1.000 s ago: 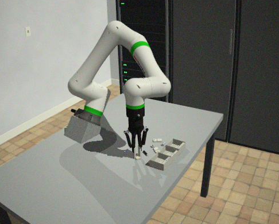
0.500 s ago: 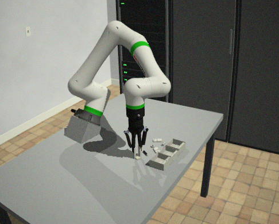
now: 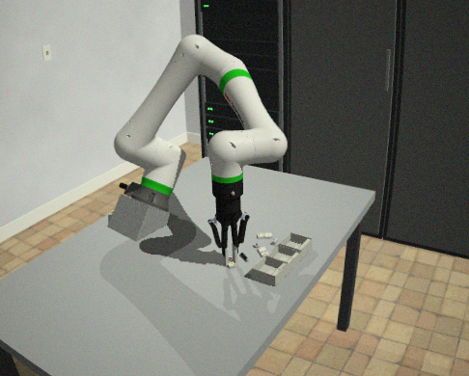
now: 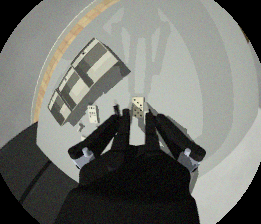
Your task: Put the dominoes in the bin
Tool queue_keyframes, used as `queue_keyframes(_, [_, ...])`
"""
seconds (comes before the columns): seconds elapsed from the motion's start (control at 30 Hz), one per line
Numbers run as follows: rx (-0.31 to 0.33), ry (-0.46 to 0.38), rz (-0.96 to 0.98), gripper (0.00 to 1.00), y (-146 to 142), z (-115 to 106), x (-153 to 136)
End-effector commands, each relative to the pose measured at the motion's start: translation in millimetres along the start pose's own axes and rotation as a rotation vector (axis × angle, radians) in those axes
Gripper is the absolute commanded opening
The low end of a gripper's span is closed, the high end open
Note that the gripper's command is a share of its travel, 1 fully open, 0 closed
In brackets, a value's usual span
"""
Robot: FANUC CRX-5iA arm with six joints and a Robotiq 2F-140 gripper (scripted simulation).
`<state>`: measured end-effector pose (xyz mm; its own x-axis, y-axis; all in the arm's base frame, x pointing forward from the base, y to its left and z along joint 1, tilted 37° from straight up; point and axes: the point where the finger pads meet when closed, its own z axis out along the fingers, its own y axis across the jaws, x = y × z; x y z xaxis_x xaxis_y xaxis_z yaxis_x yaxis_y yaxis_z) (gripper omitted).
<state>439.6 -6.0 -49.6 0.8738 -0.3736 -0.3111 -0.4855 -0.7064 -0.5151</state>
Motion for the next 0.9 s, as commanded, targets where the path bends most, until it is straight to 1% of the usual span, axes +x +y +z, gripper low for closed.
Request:
queue_keyframes(0.0, [0.000,0.000,0.000,0.13,0.1,-9.3,0.2])
queue_keyframes(0.17, [0.000,0.000,0.000,0.13,0.1,-25.9,0.2])
queue_keyframes(0.23, [0.000,0.000,0.000,0.13,0.1,-25.9,0.2])
queue_keyframes(0.57, [0.000,0.000,0.000,0.13,0.0,-59.3,0.2])
queue_keyframes(0.87, [0.000,0.000,0.000,0.13,0.0,-59.3,0.2])
